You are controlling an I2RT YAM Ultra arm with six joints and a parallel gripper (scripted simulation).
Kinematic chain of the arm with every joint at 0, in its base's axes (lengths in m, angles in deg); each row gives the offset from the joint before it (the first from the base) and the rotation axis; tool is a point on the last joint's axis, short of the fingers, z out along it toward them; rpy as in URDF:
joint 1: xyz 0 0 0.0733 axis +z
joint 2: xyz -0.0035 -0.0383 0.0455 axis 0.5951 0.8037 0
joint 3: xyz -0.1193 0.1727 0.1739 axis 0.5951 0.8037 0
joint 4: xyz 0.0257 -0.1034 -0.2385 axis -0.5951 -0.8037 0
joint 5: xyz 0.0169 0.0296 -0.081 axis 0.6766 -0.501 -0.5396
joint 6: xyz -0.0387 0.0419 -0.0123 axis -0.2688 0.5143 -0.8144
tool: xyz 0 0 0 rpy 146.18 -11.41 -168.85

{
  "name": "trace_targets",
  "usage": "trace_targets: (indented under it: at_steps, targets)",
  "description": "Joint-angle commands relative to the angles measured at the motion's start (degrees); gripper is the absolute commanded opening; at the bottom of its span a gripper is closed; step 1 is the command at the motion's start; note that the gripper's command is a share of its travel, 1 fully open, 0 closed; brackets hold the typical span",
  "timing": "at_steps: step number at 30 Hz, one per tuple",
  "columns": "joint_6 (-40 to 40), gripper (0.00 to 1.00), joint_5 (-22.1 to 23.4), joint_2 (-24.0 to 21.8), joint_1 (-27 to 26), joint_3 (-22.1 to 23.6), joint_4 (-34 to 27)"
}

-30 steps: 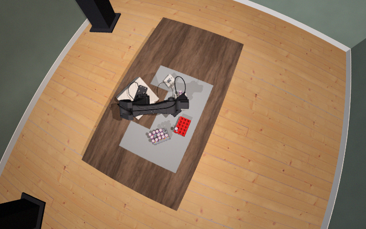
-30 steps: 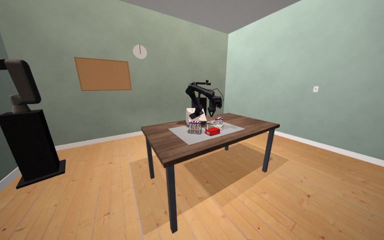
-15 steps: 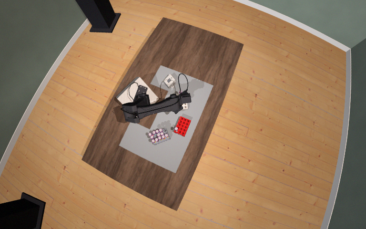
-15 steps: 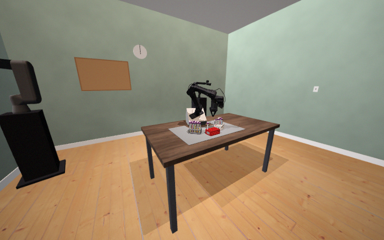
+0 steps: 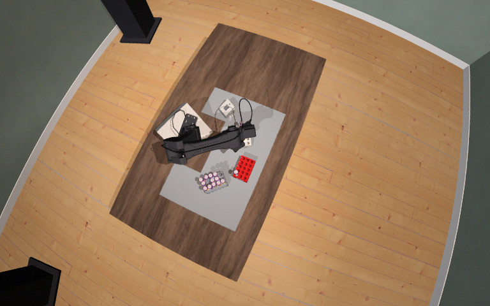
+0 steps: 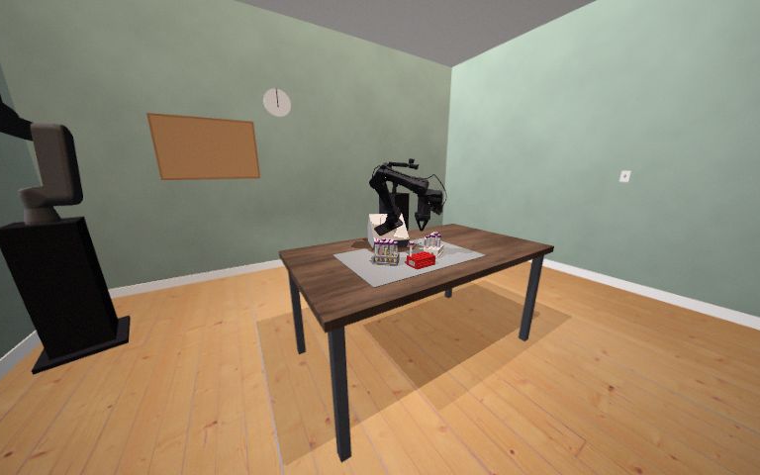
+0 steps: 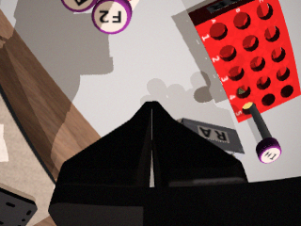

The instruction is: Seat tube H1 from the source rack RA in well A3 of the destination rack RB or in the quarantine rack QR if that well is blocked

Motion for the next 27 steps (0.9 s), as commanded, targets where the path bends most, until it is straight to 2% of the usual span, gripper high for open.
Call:
trace_targets:
  at_steps: [1, 11, 12, 19, 21, 27]
  targets:
    - [0.6, 0.00, -0.1, -1.5, 0.9, -2.1, 0.1]
    - [0.6, 0.00, -0.1, -1.5, 0.9, -2.1, 0.1]
    - [2.0, 0.00, -0.9, 1.2, 2.2, -2.1, -0.6]
    - [10.2, 0.00, -3.2, 5.5, 9.8, -2.4, -1.2]
    - [10.2, 0.00, -3.2, 5.5, 9.8, -2.4, -1.2]
    - [16.7, 0.00, -4.6, 10.0, 15.2, -3.3, -0.7]
